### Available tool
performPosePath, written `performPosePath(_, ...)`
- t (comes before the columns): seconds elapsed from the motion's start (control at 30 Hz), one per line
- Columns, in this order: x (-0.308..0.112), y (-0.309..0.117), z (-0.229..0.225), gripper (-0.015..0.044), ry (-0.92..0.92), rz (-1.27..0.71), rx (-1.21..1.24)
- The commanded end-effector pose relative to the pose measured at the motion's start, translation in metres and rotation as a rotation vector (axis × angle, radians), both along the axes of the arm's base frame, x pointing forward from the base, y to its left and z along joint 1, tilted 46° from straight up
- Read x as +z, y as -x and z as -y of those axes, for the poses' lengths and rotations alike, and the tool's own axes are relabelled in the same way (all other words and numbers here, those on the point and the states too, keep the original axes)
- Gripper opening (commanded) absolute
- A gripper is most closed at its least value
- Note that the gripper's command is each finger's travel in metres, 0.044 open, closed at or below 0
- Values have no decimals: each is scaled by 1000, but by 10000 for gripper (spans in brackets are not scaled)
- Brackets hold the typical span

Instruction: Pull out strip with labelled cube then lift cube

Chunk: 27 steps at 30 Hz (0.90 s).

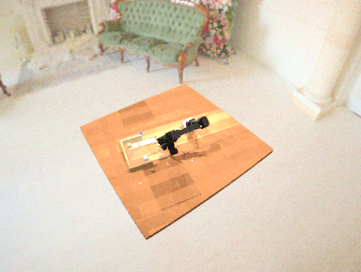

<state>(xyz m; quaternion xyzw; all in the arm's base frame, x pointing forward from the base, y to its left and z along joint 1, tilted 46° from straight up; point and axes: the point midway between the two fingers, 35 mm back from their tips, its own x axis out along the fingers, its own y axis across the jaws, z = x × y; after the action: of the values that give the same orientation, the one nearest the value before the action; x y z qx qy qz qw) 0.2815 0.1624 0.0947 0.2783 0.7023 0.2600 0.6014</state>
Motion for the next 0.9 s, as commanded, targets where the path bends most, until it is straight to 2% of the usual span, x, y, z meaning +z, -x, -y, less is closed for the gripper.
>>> performPosePath(0.0, -2, 11, -3, 0, -3, -17, 9)
performPosePath(0.87, 4, 51, -1, 0, -3, -20, 9)
